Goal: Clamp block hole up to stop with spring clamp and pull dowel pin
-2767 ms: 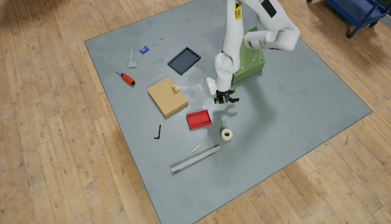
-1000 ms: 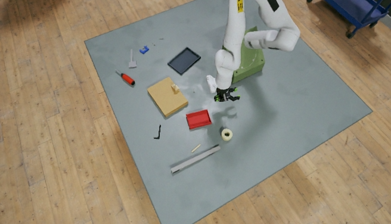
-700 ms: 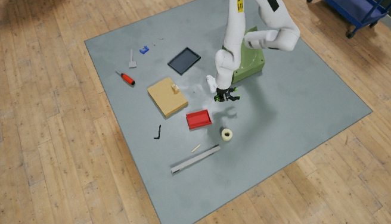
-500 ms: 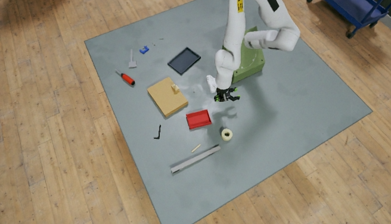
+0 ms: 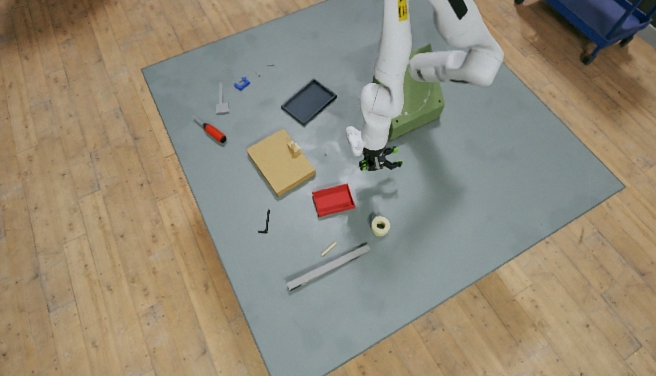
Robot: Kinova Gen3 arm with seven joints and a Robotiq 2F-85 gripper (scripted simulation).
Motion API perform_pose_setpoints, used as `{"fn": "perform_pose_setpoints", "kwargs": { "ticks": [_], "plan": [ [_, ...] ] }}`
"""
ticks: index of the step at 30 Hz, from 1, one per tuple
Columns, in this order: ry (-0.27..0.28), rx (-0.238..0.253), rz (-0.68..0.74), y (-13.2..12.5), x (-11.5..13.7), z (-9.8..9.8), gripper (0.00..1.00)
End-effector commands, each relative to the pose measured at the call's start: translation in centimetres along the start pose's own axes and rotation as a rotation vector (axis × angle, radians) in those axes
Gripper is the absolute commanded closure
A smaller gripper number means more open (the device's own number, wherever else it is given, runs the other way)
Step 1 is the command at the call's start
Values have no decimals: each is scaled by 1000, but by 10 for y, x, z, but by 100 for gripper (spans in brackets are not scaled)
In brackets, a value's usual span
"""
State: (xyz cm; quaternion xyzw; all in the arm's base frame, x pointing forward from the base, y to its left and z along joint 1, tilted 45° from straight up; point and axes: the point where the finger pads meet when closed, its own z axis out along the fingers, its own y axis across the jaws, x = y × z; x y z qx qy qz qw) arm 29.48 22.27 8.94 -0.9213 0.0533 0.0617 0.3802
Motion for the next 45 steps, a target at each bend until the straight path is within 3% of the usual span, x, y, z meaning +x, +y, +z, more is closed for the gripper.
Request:
{"fn": "perform_pose_setpoints", "kwargs": {
  "ticks": [1, 32, 45],
  "plan": [
    [1, 0, -6, 0, 1, 0, 68],
    [-8, 5, -168, -2, 11, 1, 68],
    [-13, 11, -322, -3, 22, 2, 68]
  ]
}}
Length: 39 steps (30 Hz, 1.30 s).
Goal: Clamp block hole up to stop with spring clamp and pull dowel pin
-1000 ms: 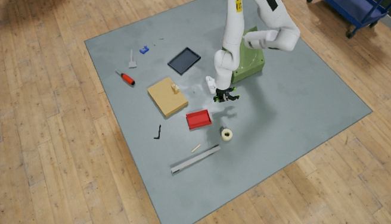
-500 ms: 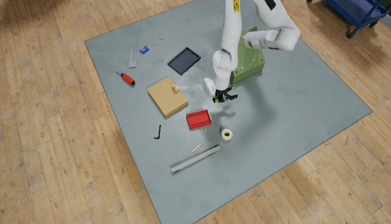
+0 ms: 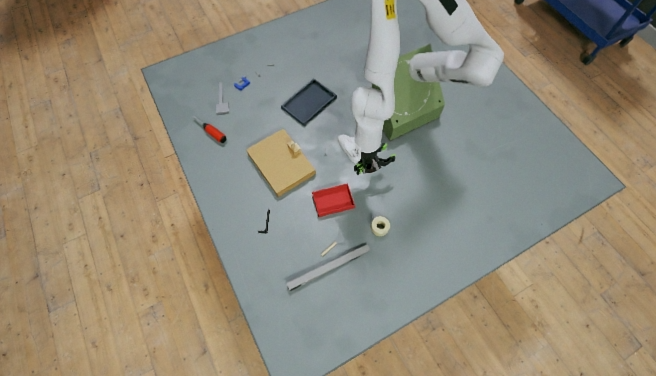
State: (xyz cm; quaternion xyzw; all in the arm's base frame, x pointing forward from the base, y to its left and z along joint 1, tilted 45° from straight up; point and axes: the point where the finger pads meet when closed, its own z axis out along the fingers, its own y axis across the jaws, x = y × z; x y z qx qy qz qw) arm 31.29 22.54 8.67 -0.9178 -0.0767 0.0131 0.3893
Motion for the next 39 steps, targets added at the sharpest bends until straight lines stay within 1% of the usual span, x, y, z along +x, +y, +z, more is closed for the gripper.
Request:
{"fn": "perform_pose_setpoints", "kwargs": {
  "ticks": [1, 4, 19, 21, 36, 39],
  "plan": [
    [-2, 3, -58, 1, 4, 0, 68],
    [-3, 3, -71, 1, 5, 0, 68],
    [-5, 9, -306, 6, 22, 1, 68],
    [-5, 9, -306, 6, 22, 1, 68],
    [-3, 13, -571, 15, 43, 1, 68],
    [-2, 13, -589, 15, 45, 1, 68]
  ]
}}
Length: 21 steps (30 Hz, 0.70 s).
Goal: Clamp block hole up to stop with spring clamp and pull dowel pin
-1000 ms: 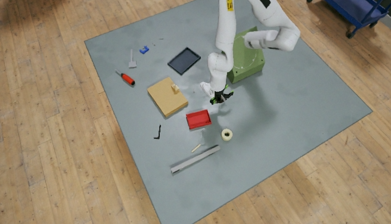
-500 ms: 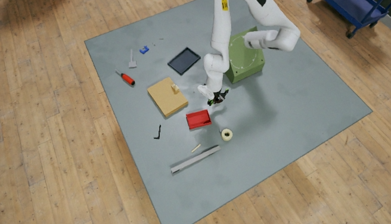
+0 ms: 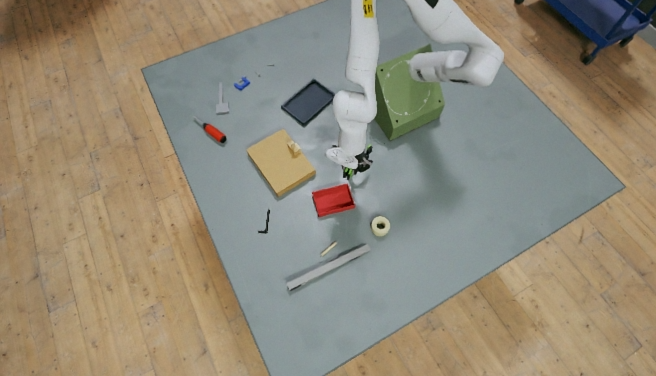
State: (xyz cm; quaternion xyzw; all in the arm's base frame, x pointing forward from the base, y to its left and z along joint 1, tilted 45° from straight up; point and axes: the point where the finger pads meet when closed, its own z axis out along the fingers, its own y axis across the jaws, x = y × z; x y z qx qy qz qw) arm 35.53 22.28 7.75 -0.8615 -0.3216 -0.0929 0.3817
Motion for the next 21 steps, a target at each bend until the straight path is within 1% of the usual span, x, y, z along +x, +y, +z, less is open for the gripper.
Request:
{"fn": "perform_pose_setpoints", "kwargs": {
  "ticks": [1, 14, 16, 21],
  "plan": [
    [-2, 6, -59, 5, 3, 0, 68],
    [2, 3, -293, 24, 14, -1, 68],
    [2, 3, -293, 24, 14, -1, 68],
    [2, 1, -379, 32, 17, -2, 68]
  ]
}}
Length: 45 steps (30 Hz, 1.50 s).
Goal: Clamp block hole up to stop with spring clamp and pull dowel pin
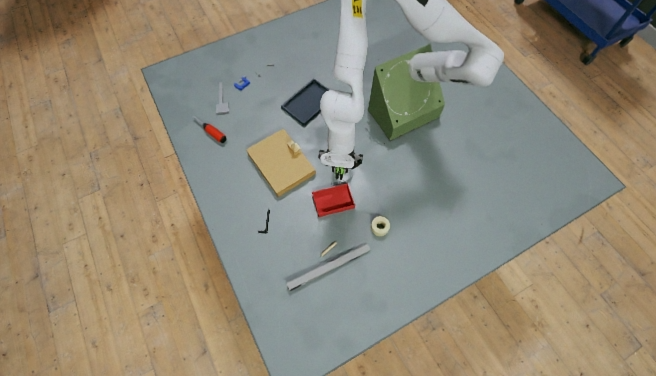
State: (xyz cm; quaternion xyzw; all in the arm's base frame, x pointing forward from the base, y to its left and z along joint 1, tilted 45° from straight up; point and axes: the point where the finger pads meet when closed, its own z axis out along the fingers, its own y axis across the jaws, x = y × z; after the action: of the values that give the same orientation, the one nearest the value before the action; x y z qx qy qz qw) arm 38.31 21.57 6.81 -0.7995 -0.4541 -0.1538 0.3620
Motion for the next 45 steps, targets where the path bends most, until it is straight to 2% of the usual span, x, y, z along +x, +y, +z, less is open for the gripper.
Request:
{"fn": "perform_pose_setpoints", "kwargs": {
  "ticks": [1, 27, 45],
  "plan": [
    [0, 2, -77, 8, 1, -1, 68],
    [-3, -9, -433, 48, -1, -3, 68],
    [-8, -13, -591, 68, -6, -4, 68]
  ]
}}
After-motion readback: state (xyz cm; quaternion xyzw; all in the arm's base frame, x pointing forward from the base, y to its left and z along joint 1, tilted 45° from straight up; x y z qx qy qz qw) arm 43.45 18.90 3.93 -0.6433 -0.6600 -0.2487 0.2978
